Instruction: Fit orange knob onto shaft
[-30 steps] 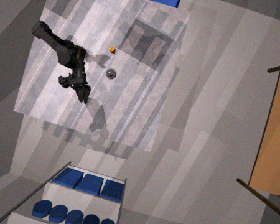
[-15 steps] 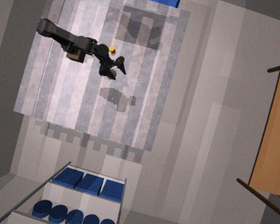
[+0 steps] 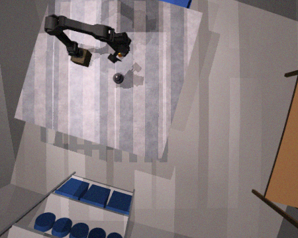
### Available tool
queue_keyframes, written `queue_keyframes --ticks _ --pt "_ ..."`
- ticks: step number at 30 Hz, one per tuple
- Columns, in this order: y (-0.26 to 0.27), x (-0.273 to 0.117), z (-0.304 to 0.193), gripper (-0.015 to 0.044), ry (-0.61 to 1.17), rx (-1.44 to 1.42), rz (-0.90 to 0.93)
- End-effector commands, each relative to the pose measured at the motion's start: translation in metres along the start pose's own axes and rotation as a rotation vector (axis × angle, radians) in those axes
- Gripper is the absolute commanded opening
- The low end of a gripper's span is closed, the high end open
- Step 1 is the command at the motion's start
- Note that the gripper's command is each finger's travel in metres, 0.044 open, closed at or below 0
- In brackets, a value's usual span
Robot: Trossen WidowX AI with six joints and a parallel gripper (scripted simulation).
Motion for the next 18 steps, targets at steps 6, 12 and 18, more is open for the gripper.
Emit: queue_keyframes --ticks 6,12,18 --pt "0.024 0.013 -0.073 0.044 0.348 -0.334 -0.043" --pt "0.022 0.029 -0.08 0.044 0.348 -0.334 -0.043" --pt "0.019 0.045 -0.088 0.044 0.348 -0.334 -0.043"
Point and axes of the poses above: the point midway between the two fingers, 35 mm back from their tips, its own x axis out along the fingers, its own y axis across the jaws, z = x × y, the point moved 8 cm from there along -x, back along the fingers, and after that the axes turned 1 degree about x, right-handed, at the moved point
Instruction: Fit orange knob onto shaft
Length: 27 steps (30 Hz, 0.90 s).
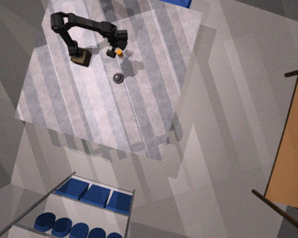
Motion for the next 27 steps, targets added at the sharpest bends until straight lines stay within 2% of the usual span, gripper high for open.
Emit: queue_keyframes --ticks 1,4,27 --pt "0.0 0.006 0.0 0.044 -0.001 -0.007 0.005" --pt "0.0 0.019 0.001 0.044 -0.001 -0.007 0.005" --pt "0.001 0.051 0.002 0.044 0.0 -0.007 0.005"
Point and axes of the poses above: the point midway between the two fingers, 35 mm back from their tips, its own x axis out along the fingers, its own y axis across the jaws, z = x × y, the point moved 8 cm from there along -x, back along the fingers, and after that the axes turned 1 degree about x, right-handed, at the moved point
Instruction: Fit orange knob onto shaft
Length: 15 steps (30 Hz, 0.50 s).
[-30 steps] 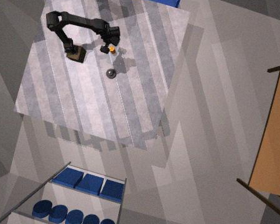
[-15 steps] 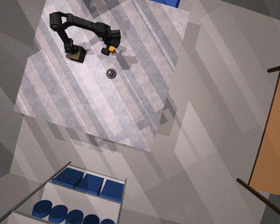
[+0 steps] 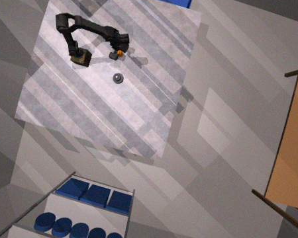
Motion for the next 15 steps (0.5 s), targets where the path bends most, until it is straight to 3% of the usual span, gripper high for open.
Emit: queue_keyframes --ticks 1,15 --pt "0.0 0.008 -0.001 0.044 0.009 -0.006 0.0" --pt "-0.001 0.031 -0.002 0.044 0.01 -0.005 0.0"
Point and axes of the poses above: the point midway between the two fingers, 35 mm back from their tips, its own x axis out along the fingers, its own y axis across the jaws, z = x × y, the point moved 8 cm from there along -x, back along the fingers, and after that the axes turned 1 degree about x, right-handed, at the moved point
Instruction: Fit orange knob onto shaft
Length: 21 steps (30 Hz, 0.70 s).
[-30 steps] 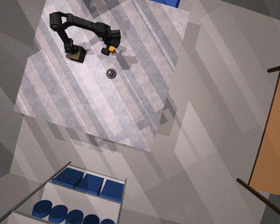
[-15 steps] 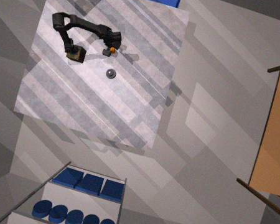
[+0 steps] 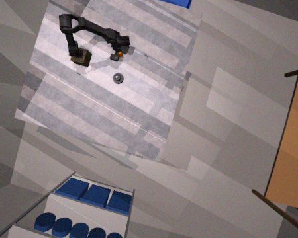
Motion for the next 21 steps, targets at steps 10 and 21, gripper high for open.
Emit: queue_keyframes --ticks 10,21 --pt "-0.0013 0.018 -0.0029 0.0414 0.009 -0.007 0.0" --pt "-0.0013 0.018 -0.0029 0.0164 0.009 -0.007 0.0"
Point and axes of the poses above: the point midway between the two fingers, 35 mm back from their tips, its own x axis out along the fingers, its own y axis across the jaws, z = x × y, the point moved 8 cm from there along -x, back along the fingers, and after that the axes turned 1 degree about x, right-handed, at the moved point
